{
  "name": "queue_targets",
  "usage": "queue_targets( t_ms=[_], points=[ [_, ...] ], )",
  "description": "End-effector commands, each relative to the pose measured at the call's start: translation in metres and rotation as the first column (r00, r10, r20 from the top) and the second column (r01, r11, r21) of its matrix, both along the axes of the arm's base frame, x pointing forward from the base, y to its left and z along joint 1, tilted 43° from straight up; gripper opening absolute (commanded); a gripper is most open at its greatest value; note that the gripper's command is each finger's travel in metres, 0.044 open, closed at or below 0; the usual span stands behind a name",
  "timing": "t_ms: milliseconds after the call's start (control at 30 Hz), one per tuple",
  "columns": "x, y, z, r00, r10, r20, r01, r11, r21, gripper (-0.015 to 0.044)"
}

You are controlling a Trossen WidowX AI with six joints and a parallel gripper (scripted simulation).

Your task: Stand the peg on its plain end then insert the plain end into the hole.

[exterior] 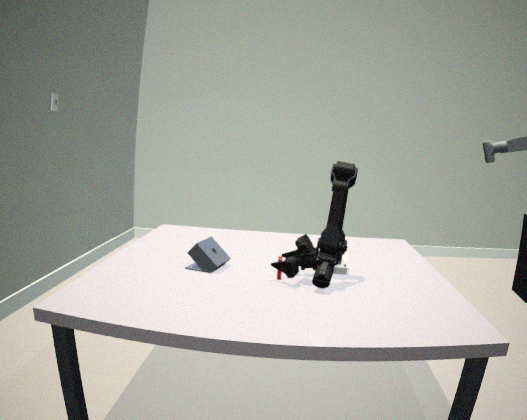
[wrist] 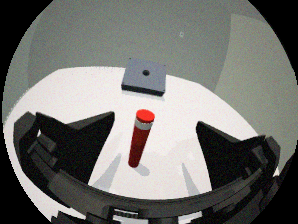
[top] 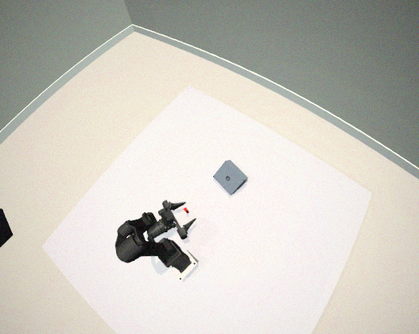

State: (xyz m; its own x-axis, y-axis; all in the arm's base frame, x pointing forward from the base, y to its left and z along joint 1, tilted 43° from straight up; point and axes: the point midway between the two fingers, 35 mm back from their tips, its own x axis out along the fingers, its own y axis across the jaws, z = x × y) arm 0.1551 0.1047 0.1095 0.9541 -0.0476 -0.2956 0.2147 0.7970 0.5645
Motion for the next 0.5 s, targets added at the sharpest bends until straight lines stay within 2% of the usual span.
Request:
queue_targets(
  t_ms=[0, 467],
  points=[
    [0.003, 0.000, -0.002, 0.998, -0.014, -0.060, 0.011, 0.999, -0.048, 0.0440],
    [0.011, -0.005, -0.013, 0.943, -0.053, -0.328, -0.019, 0.977, -0.214, 0.0440]
  ],
)
